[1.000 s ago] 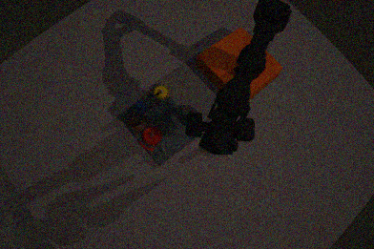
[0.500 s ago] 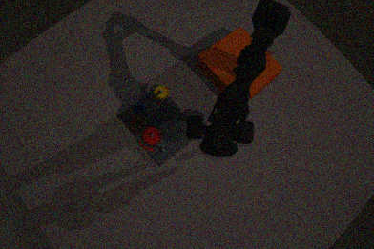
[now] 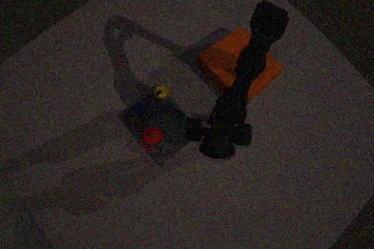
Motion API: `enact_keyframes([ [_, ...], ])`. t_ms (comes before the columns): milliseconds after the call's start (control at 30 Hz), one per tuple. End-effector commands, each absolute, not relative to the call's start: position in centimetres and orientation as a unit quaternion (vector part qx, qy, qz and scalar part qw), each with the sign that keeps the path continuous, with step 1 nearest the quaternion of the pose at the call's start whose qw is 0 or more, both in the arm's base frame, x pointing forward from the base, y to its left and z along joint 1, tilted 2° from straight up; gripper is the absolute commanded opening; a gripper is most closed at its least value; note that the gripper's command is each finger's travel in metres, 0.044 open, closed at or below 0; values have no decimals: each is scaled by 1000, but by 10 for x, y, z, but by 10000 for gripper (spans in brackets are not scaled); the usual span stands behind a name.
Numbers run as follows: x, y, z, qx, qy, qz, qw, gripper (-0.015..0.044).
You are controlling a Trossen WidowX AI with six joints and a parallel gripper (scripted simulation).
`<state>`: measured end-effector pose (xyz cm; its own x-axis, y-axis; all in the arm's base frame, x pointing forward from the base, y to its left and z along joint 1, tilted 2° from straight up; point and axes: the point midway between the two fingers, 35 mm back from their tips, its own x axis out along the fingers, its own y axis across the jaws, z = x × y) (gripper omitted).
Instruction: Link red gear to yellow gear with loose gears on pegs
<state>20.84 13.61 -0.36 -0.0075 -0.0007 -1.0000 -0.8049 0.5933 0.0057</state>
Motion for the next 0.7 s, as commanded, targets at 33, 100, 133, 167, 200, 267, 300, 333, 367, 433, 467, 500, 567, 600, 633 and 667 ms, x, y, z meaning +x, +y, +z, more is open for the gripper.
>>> enact_keyframes([
  [33,206,135,-7,-316,636,321,627,440],
  [100,206,135,-7,-316,636,321,627,440],
  [133,206,135,-7,-316,636,321,627,414],
  [167,206,135,-7,-316,636,321,627,387],
  [200,206,135,-7,-316,636,321,627,361],
  [267,206,135,-7,-316,636,321,627,309],
  [300,206,135,-7,-316,636,321,627,282],
  [333,206,135,-7,-316,636,321,627,256],
  [367,206,135,-7,-316,636,321,627,230],
  [433,206,135,-7,-316,636,321,627,177],
  [467,206,135,-7,-316,636,321,627,151],
  [500,206,135,-7,-316,636,321,627,125],
  [567,206,135,-7,-316,636,321,627,72],
  [600,206,135,-7,-316,636,321,627,46],
  [633,206,135,-7,-316,636,321,627,40],
  [667,206,135,-7,-316,636,321,627,33],
])
